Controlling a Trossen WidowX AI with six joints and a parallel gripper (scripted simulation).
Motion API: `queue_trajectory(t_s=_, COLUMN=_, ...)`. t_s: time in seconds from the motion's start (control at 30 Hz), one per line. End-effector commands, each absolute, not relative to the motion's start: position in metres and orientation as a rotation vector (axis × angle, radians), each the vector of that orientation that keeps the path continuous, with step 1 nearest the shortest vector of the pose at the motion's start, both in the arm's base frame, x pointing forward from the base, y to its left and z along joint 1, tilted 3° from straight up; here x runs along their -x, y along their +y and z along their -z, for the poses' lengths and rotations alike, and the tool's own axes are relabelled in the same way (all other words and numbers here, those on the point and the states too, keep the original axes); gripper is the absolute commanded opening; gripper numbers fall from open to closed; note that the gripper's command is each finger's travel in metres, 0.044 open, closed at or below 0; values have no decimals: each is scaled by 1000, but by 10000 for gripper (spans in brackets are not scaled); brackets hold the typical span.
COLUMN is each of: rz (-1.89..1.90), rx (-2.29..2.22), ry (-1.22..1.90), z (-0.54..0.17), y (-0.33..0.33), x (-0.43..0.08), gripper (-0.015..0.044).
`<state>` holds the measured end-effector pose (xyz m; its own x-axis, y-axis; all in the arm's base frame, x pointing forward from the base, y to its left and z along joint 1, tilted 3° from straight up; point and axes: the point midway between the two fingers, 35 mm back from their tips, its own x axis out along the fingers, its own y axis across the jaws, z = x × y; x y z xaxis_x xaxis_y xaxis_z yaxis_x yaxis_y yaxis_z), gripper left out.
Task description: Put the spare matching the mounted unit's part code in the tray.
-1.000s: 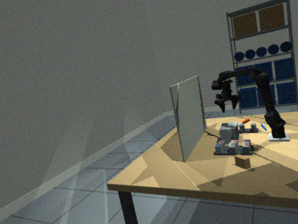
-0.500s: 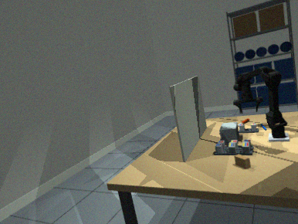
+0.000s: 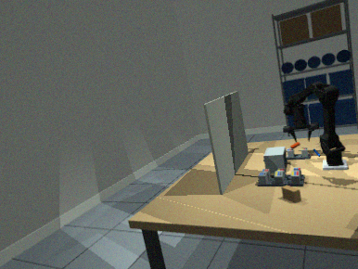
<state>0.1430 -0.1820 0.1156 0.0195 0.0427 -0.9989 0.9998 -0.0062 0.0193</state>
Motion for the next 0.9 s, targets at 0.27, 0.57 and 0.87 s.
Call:
queue_trajectory(t_s=0.27, rz=1179, rx=-1248, ry=1215, z=-105, y=-183, x=-143, gripper=300)
queue_trajectory(t_s=0.57, rz=1179, rx=-1248, ry=1215, z=-91, y=-184, x=-144, gripper=300)
queue_trajectory(t_s=0.87, rz=1179, rx=-1248, ry=1215, z=-76, y=-184, x=-144, gripper=300)
